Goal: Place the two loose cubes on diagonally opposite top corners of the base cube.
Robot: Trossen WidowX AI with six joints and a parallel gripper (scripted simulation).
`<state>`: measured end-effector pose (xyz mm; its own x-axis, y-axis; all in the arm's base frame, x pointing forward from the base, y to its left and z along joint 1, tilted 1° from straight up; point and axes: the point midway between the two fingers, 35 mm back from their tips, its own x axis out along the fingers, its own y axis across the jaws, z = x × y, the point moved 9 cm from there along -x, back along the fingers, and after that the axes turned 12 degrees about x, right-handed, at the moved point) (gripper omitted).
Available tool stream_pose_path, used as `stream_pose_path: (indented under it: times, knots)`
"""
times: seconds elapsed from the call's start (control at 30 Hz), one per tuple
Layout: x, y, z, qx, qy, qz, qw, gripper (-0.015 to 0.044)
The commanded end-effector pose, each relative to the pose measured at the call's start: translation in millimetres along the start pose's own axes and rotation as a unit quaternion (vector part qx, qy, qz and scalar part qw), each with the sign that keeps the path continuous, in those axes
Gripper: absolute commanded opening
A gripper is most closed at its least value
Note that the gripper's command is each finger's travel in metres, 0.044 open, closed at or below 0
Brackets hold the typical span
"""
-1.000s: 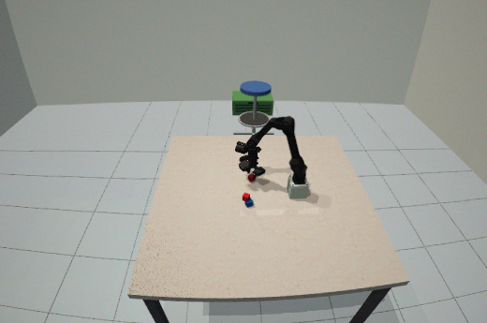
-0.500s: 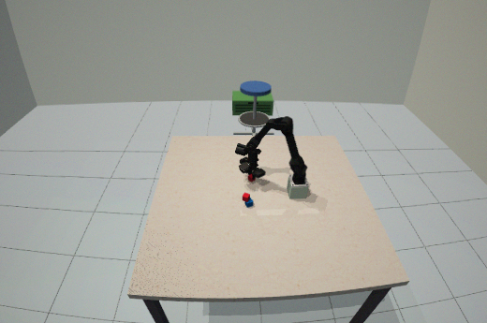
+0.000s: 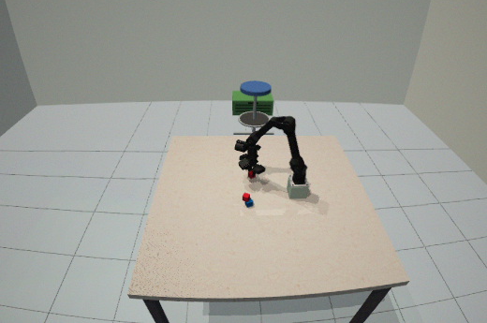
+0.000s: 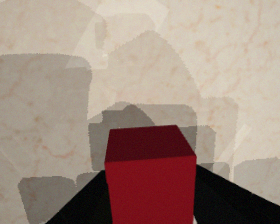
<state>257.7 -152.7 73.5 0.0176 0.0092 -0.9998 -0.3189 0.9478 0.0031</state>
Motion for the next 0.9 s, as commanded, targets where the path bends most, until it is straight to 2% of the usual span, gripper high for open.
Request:
stream_pose_path:
  times: [0.0,0.67,0.87]
  knots:
    - [-17,-2,1,-0.002,-0.005,-0.005,1.000,0.0105]
    - [-81,2,-2,-0.002,-0.005,-0.005,1.000,0.0105]
    - [-83,4,-1,0.003,-0.005,-0.005,1.000,0.0105]
